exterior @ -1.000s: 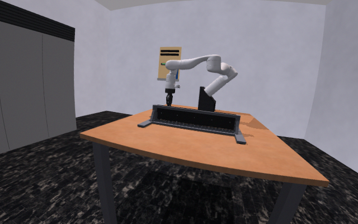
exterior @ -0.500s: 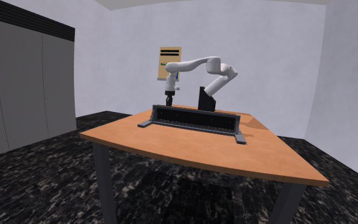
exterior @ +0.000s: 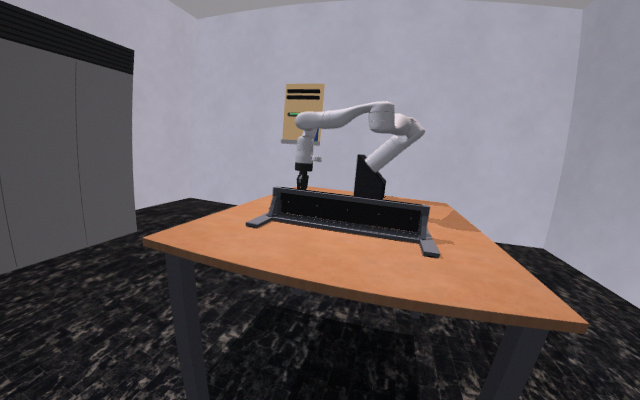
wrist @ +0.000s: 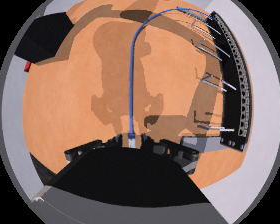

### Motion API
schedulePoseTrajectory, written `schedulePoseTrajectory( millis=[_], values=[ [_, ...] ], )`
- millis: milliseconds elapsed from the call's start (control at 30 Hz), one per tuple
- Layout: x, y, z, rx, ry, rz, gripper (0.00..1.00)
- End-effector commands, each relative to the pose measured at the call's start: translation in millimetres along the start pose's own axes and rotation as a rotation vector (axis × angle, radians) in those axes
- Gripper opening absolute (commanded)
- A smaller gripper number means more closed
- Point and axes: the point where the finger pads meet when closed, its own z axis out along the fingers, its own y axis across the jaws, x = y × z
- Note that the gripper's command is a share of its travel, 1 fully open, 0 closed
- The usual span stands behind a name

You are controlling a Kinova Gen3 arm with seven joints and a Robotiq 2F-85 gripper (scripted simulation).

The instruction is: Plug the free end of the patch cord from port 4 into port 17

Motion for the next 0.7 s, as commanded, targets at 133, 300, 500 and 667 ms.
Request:
schedulePoseTrajectory(
  millis=[133, 300, 500, 667],
  values=[
    [-1.8, 2.2, 2.6, 0.002, -0.007, -0.009, 0.37],
    [-2.0, 2.0, 3.0, 0.004, -0.008, -0.01, 0.37],
    [-2.1, 1.9, 3.3, 0.005, -0.009, -0.012, 0.37],
    [-2.2, 1.9, 3.3, 0.005, -0.009, -0.013, 0.37]
  ],
)
